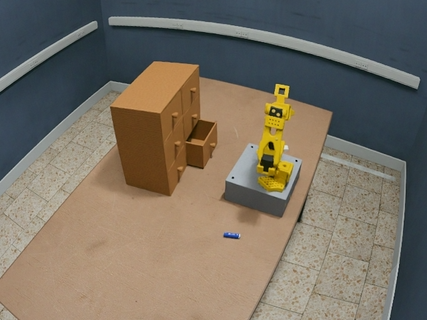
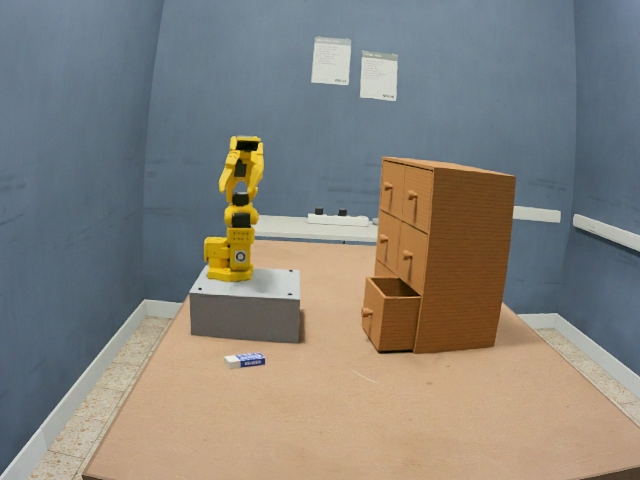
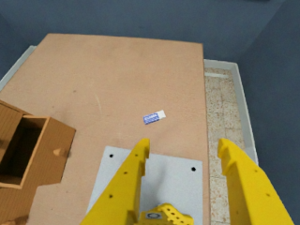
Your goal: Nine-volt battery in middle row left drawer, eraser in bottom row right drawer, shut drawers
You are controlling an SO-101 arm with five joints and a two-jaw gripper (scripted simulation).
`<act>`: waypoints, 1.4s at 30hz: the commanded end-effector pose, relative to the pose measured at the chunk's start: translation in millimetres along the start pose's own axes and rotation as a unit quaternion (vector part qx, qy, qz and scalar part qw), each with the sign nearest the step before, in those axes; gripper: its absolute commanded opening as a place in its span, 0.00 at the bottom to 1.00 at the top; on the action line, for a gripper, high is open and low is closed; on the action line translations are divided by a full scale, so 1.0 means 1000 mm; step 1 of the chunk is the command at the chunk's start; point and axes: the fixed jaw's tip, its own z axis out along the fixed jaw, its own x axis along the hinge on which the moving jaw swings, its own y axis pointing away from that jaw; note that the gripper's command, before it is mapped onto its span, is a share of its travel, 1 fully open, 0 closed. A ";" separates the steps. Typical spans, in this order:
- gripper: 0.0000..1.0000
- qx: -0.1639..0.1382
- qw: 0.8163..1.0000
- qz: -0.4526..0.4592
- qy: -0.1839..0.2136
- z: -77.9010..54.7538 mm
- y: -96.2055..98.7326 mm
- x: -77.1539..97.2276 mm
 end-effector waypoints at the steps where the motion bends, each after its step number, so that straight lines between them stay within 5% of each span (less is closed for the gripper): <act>1: 0.27 0.000 0.999 -0.040 0.020 0.004 -0.001 -0.004; 19: 0.27 -0.047 0.949 -0.277 0.143 0.049 -0.003 -0.012; 30: 0.27 -0.112 0.873 -0.424 0.211 0.089 -0.005 -0.004; 32: 0.27 -0.112 0.873 -0.424 0.211 0.089 -0.005 -0.004; 42: 0.27 -0.191 0.780 -0.539 0.254 0.127 -0.006 0.016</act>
